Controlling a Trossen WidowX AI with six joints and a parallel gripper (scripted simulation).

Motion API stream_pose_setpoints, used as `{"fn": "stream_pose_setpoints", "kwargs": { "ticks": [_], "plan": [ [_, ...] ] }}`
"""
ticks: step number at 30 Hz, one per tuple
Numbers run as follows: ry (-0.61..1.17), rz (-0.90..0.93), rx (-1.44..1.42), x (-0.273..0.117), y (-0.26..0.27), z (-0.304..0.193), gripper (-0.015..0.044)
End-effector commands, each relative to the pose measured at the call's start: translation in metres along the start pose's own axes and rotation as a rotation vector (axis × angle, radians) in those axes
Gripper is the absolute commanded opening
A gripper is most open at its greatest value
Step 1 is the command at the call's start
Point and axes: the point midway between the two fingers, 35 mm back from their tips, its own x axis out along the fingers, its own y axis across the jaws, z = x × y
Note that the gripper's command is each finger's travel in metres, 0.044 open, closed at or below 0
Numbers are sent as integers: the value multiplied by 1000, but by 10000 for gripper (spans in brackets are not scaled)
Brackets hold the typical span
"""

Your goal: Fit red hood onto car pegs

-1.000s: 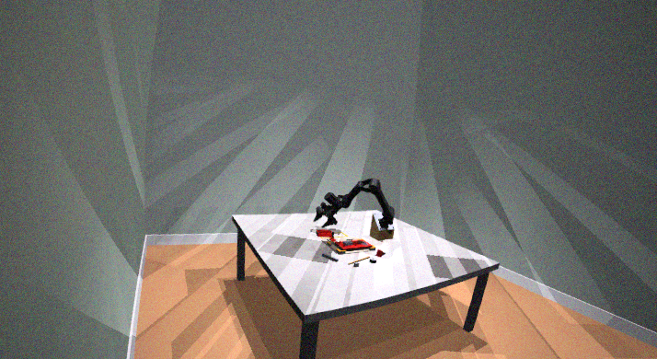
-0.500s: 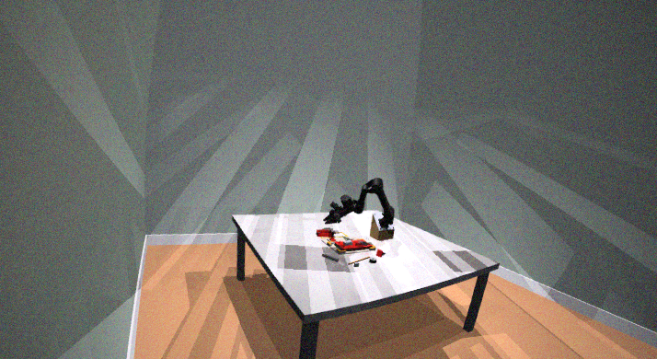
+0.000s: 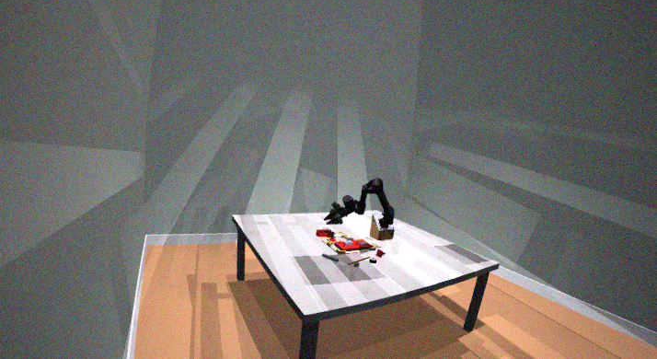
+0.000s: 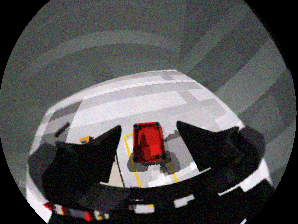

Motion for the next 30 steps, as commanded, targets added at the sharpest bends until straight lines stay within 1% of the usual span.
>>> {"fn": "stream_pose_setpoints", "kwargs": {
  "ticks": [1, 30],
  "plan": [
    [7, -2, -2, 2, 0, -5, 440],
    [4, -1, -5, 12, 1, -19, 440]
  ]
}}
